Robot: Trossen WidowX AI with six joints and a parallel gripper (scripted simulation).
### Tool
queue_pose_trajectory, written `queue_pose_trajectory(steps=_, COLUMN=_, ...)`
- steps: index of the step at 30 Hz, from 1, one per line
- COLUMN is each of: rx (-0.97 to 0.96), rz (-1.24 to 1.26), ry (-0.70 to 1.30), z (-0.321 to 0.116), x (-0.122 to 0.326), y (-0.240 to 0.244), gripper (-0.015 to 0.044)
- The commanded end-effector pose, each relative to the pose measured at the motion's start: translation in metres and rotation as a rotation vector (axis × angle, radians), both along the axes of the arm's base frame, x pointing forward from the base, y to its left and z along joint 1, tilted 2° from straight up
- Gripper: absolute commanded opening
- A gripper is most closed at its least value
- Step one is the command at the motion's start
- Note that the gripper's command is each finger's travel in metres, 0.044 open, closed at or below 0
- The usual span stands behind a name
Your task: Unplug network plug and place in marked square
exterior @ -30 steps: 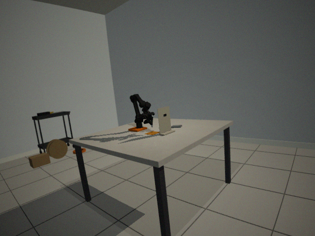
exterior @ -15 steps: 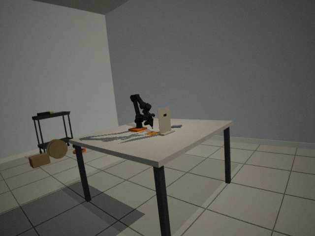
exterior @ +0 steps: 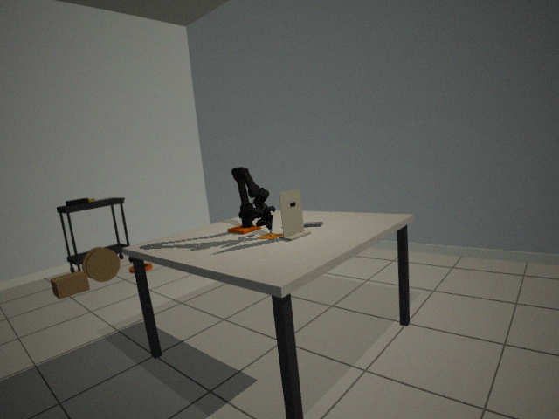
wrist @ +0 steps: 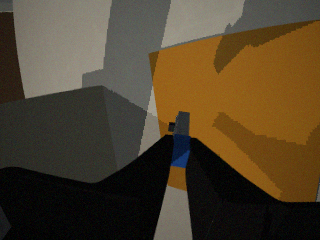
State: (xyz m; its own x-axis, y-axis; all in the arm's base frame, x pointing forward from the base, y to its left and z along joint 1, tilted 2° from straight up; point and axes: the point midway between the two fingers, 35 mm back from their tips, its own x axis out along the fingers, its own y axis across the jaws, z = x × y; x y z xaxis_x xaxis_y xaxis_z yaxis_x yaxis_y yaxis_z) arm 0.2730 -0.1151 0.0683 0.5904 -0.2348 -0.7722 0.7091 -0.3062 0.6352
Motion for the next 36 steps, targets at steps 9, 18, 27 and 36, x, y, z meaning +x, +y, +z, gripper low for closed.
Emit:
queue_pose_trajectory(steps=9, rx=0.008, rz=0.0, ry=0.018, z=-0.021, x=-0.004, y=0.002, gripper=0.0)
queue_pose_trajectory(steps=18, rx=0.008, rz=0.0, ry=0.018, z=-0.021, x=-0.004, y=0.002, gripper=0.0)
queue_pose_trajectory(steps=27, rx=0.008, rz=0.0, ry=0.018, z=-0.022, x=-0.002, y=0.001, gripper=0.0)
queue_pose_trajectory(steps=36, rx=0.007, rz=0.0, ry=0.018, z=-0.024, x=-0.001, y=0.0, gripper=0.0)
